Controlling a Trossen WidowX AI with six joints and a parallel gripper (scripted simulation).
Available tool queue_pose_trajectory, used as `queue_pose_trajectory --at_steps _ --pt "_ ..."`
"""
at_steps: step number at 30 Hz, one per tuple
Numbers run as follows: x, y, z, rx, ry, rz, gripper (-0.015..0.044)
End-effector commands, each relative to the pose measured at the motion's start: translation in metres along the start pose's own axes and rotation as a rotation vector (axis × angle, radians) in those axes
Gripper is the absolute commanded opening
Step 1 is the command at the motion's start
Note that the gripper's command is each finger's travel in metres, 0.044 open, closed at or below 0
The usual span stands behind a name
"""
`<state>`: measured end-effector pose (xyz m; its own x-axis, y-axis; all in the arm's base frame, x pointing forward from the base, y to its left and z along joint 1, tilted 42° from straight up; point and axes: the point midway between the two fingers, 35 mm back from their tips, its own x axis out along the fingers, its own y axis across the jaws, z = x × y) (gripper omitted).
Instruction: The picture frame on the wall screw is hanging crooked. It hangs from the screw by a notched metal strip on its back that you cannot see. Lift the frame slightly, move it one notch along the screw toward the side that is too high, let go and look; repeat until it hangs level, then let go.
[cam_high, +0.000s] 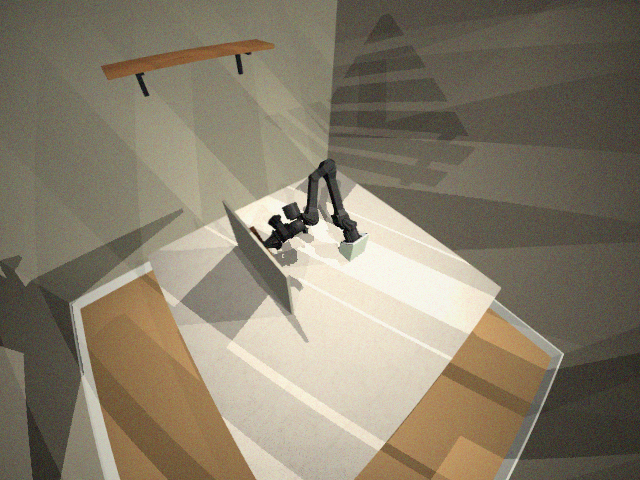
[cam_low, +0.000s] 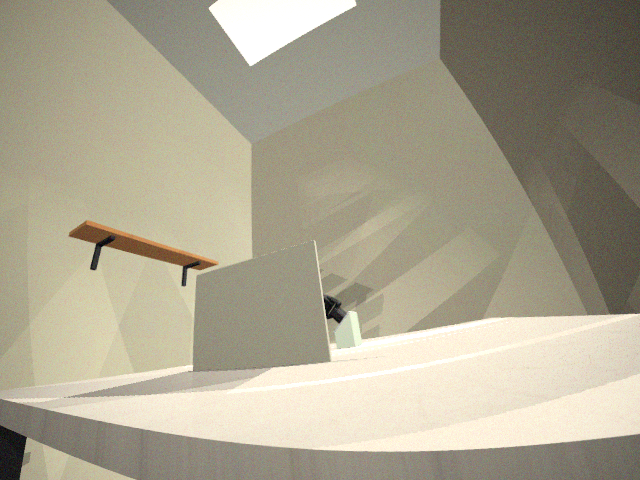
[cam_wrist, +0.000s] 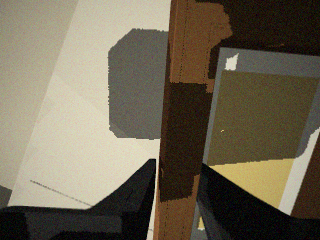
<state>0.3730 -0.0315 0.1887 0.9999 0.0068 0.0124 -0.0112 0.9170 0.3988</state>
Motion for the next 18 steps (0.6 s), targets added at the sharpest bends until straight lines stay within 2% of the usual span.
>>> queue_pose_trajectory --at_steps 1,5,7,8,18 --pt "0.0002 -0.0002 0.0003 0.004 -0.001 -0.001 0.0087" --pt "0.0002 -0.0002 0.0003 0.004 -0.001 -0.001 0.006" --pt "0.0002 -0.0002 0.0003 0.004 -0.001 -0.001 0.0007" --pt "0.0002 -0.0002 0.0003 0.004 -0.001 -0.001 0.0" --pt "0.0001 0.0007 0.0002 0.004 -0.001 -0.001 0.0"
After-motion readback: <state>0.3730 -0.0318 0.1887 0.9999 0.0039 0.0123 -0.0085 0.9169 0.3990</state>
